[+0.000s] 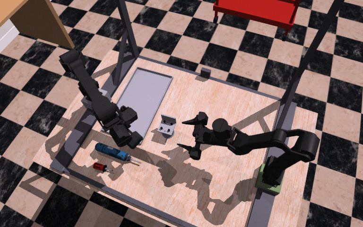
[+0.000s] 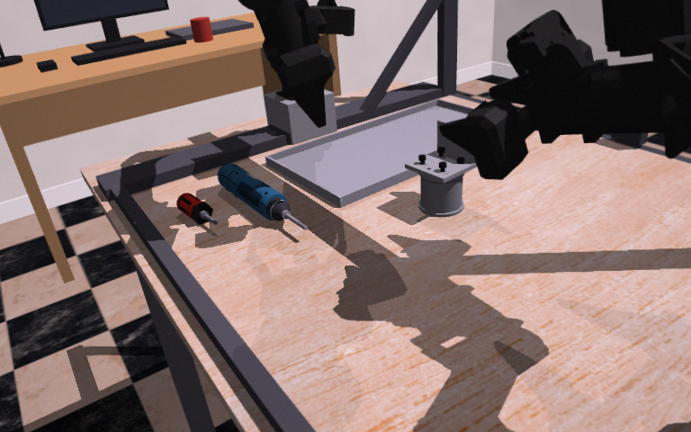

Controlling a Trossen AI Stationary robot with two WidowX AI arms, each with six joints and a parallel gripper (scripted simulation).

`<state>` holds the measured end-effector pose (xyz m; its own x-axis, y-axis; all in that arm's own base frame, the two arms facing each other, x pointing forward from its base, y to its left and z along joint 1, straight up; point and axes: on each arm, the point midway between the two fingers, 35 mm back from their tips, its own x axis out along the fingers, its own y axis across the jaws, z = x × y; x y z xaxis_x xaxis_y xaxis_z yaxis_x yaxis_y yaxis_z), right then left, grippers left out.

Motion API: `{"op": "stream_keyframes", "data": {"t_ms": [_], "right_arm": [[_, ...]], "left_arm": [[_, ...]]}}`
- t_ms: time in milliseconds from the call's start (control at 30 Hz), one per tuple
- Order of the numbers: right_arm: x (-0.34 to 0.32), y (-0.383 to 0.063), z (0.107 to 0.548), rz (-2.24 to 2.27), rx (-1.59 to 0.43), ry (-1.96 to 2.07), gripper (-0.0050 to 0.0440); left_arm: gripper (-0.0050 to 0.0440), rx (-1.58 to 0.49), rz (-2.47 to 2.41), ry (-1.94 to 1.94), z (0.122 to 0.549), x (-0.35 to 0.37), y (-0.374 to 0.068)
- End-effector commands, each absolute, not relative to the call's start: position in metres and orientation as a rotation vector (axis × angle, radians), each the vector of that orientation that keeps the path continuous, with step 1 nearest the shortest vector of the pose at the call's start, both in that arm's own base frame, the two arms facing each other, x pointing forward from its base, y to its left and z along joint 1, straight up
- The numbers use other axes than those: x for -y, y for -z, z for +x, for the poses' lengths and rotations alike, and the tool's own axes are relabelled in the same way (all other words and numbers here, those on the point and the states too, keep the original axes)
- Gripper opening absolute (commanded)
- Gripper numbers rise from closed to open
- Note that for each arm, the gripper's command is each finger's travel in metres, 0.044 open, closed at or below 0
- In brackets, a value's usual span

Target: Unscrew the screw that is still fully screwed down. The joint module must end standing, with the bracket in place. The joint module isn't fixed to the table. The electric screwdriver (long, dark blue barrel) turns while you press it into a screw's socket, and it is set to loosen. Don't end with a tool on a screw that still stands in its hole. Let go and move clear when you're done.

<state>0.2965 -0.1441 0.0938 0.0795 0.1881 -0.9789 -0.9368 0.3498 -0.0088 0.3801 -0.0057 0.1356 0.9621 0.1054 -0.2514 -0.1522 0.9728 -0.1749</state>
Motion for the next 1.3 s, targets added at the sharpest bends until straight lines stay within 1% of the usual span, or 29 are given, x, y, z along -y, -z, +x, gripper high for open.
{"op": "stream_keyframes", "data": {"t_ms": [0,600,700,967,1033,1100,1267], "right_arm": [[0.146,-0.102,0.299,-0.849,-1.165,-0.983,0.044],[0.146,-0.102,0.299,-0.849,-1.165,-0.983,0.044],[0.145,-0.104,0.293,-0.836,-1.16,-0.96,0.044],[0.144,-0.106,0.264,-0.674,-1.106,-0.691,0.044],[0.144,-0.107,0.255,-0.622,-1.085,-0.606,0.044],[0.144,-0.107,0.255,-0.622,-1.085,-0.606,0.044],[0.142,-0.107,0.233,-0.492,-1.03,-0.402,0.044]], "left_arm": [[0.044,-0.224,-0.197,-0.129,0.382,0.006,-0.143],[0.044,-0.224,-0.197,-0.129,0.382,0.006,-0.143],[0.044,-0.255,-0.16,-0.085,0.386,0.015,-0.14],[0.044,-0.394,0.002,0.094,0.393,0.049,-0.122],[0.044,-0.407,0.018,0.112,0.394,0.053,-0.121],[0.044,-0.407,0.018,0.112,0.394,0.053,-0.121],[0.044,-0.408,0.026,0.122,0.394,0.054,-0.122]]}}
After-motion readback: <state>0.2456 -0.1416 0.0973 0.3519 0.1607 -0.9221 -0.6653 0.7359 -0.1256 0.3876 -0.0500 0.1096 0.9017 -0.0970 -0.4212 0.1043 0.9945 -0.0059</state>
